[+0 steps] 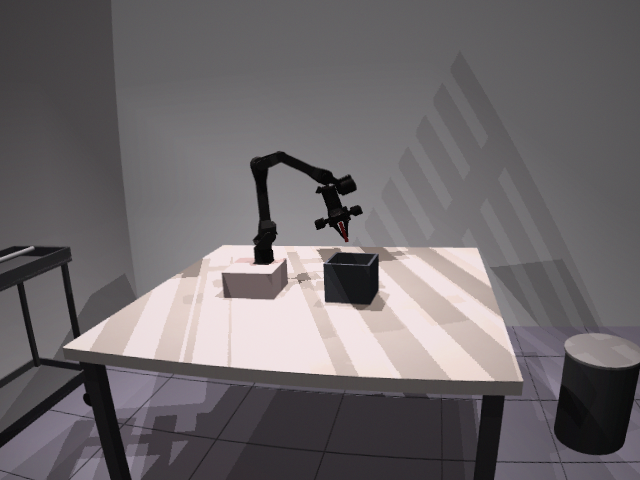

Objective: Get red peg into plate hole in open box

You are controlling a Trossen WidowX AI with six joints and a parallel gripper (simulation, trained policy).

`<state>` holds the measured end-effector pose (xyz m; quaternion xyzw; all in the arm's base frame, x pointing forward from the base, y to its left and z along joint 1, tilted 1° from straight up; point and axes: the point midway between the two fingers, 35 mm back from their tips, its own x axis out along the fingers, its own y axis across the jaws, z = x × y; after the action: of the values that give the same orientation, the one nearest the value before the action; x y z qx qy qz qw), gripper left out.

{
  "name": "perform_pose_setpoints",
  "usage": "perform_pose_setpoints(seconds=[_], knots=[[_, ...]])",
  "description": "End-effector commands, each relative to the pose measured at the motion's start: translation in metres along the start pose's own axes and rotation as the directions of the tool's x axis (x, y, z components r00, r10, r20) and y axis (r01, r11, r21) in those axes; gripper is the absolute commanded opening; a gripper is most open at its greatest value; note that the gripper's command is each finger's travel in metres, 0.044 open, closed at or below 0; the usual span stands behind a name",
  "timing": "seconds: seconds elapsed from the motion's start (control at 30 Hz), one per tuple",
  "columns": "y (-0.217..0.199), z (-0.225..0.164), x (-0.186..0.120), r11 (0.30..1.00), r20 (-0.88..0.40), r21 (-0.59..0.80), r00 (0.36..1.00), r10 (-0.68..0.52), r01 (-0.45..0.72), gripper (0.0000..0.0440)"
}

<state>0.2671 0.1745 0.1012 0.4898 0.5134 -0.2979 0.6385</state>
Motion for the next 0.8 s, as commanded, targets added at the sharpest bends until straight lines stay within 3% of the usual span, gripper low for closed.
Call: perform_pose_setpoints(seconds=[0.0,0.77], knots=[[0.01,0.015,-0.011,1.0,0.027,-0.002,0.999,0.02,-0.02,0.0],[0.018,0.108,-0.027,0.998,0.152,0.047,0.988,-0.036,0.029,0.0]])
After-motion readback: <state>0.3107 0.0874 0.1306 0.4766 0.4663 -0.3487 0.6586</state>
